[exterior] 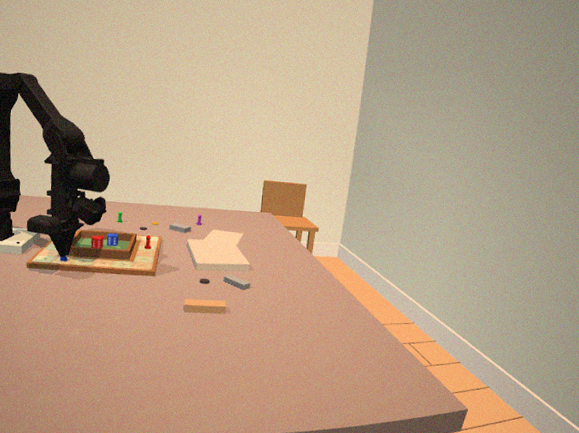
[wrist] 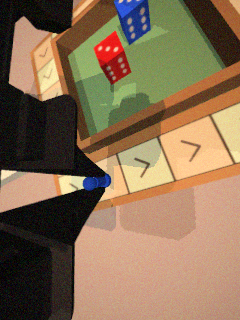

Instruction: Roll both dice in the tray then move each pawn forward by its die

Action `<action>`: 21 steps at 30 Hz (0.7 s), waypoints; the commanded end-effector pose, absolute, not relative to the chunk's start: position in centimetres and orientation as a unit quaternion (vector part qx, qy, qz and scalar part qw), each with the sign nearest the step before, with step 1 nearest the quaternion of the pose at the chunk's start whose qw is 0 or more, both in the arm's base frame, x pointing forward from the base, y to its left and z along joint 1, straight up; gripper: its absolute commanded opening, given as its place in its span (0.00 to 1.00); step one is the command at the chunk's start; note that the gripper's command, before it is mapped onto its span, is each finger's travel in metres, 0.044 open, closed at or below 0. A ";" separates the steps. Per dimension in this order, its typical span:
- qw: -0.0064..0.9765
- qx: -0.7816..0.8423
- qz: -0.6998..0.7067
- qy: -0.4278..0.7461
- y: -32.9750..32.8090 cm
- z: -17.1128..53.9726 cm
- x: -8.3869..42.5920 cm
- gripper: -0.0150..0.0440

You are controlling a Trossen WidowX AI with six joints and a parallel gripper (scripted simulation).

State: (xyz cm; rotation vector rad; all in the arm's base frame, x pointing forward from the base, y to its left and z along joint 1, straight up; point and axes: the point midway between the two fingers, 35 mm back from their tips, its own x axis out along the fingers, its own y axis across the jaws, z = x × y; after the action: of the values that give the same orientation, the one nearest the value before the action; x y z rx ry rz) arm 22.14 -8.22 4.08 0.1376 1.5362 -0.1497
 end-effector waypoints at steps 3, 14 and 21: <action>0.715 0.062 -0.068 0.693 -8.2 4.2 22.2 0.57; 0.712 0.062 -0.065 0.696 -8.2 9.1 22.0 1.00; 0.715 0.026 -0.027 0.699 -4.2 12.1 21.3 1.00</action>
State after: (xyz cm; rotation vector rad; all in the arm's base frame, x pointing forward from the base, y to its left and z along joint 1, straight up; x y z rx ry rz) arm 21.69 -6.92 9.84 0.1165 1.5576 -0.1181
